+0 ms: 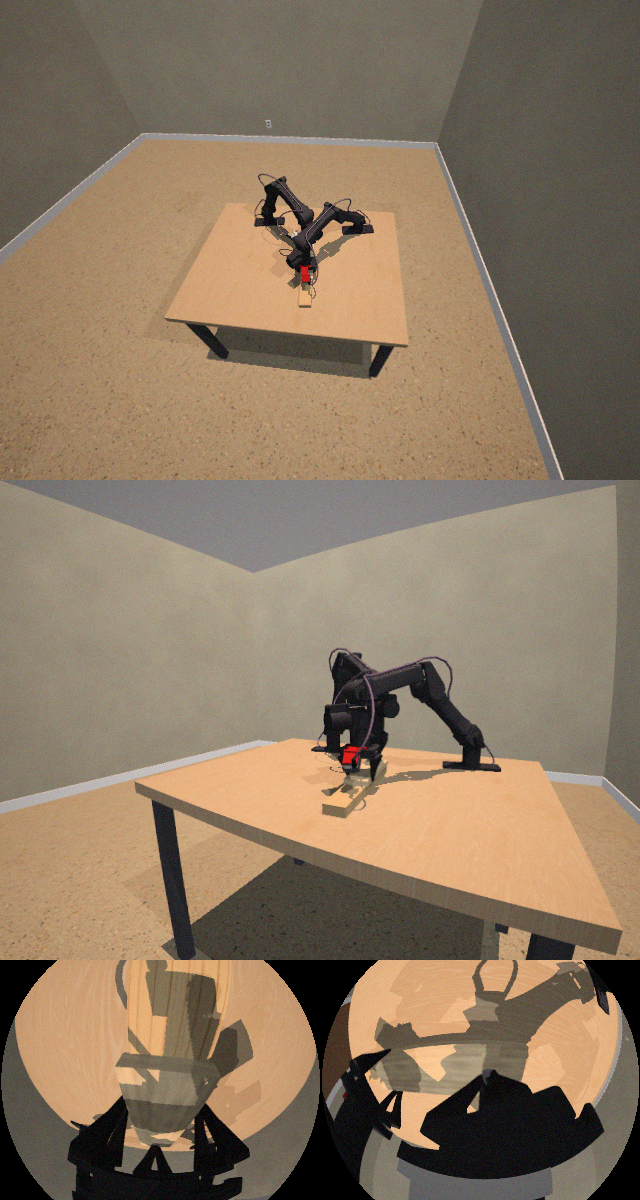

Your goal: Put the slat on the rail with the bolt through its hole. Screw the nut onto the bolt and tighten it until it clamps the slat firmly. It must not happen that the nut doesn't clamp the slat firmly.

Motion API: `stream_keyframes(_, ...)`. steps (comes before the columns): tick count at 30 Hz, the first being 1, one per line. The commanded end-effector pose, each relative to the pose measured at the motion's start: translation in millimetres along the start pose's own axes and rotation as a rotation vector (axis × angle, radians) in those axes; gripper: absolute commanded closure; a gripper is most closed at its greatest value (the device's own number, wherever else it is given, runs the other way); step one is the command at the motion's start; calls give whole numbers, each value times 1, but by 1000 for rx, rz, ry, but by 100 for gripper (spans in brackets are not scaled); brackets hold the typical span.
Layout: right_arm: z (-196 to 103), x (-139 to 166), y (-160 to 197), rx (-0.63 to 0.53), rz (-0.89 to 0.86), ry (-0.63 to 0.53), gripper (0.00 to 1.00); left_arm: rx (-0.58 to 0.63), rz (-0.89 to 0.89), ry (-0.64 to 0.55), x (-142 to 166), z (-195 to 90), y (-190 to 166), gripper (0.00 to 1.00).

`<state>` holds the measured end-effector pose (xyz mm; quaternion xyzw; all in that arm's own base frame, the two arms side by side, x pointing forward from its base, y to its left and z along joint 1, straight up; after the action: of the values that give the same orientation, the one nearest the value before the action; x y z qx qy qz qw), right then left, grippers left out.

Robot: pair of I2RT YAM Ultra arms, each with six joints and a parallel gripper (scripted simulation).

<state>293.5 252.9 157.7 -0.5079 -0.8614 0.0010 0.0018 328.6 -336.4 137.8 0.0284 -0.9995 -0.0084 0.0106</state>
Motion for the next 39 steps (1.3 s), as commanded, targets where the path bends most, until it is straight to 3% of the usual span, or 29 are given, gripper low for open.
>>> stream_keyframes(1, -4, 0, 0, -16, 5, 0, 88, 11, 0, -11, 0, -6, 0, 28)
stream_keyframes(16, -4, 0, 0, -16, 4, -3, 88, 11, 0, -11, 0, -6, 0, 28)
stream_keyframes(18, -4, 0, 1, -14, 1, 3, 66, 11, 0, -11, 0, -6, 0, 28)
stream_keyframes(36, -4, 0, 1, -14, 1, 3, 66, 11, 0, -10, 0, -6, 0, 28)
stream_keyframes(39, -4, 0, 1, -14, -124, 2, 66, 11, 0, -10, 0, -6, 0, 28)
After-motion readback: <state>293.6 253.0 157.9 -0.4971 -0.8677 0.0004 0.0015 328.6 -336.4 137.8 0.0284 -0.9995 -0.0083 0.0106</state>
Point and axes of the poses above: on each arm, the point where the finger pads meet when closed, its own z axis out along the fingers, its own y axis across the jaws, x = y × z, the point moved 10 cm from there along -z, back along the fingers, and after that the axes turned 8 degrees about -z, right-handed, at the moved point
